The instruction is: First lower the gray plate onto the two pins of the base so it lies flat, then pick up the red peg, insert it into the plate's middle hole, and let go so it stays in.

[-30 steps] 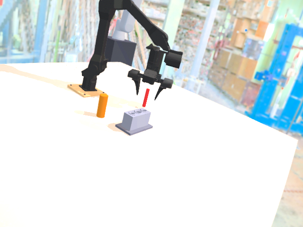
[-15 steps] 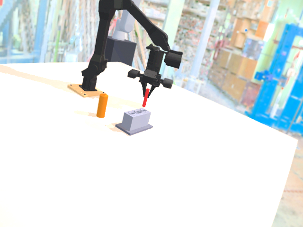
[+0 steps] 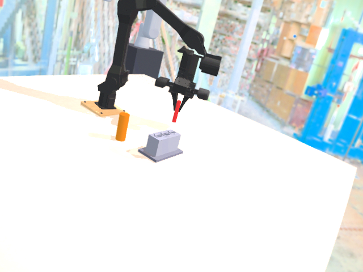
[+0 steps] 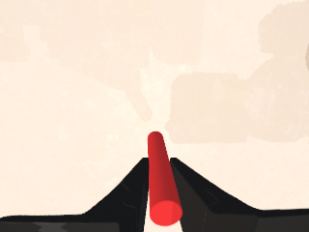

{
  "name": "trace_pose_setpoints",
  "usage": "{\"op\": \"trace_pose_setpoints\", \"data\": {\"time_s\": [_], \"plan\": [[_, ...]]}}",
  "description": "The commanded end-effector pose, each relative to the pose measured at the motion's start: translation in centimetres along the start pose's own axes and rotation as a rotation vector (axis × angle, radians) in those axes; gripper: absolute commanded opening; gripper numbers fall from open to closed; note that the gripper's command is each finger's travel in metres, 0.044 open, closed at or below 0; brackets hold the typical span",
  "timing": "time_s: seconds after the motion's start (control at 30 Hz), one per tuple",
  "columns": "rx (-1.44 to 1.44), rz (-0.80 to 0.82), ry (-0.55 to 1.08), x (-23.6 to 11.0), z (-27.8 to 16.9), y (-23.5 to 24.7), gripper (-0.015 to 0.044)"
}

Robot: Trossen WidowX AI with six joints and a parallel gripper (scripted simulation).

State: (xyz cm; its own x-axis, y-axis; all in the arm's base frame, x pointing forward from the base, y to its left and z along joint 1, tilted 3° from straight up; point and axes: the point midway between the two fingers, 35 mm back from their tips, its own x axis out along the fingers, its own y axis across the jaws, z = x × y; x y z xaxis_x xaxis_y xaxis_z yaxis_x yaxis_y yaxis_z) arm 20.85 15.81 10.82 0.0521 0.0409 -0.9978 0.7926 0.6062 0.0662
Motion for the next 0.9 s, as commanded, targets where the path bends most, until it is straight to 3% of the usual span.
{"op": "trace_pose_setpoints", "data": {"time_s": [0.0, 0.47, 0.87], "plan": [[-0.003, 0.010, 0.000, -1.3, 0.0, 0.3, 0.0000], [-0.003, 0.010, 0.000, -5.7, 0.0, 0.5, 0.0000], [0.007, 0.007, 0.000, -4.9, 2.1, 1.2, 0.0000]]}}
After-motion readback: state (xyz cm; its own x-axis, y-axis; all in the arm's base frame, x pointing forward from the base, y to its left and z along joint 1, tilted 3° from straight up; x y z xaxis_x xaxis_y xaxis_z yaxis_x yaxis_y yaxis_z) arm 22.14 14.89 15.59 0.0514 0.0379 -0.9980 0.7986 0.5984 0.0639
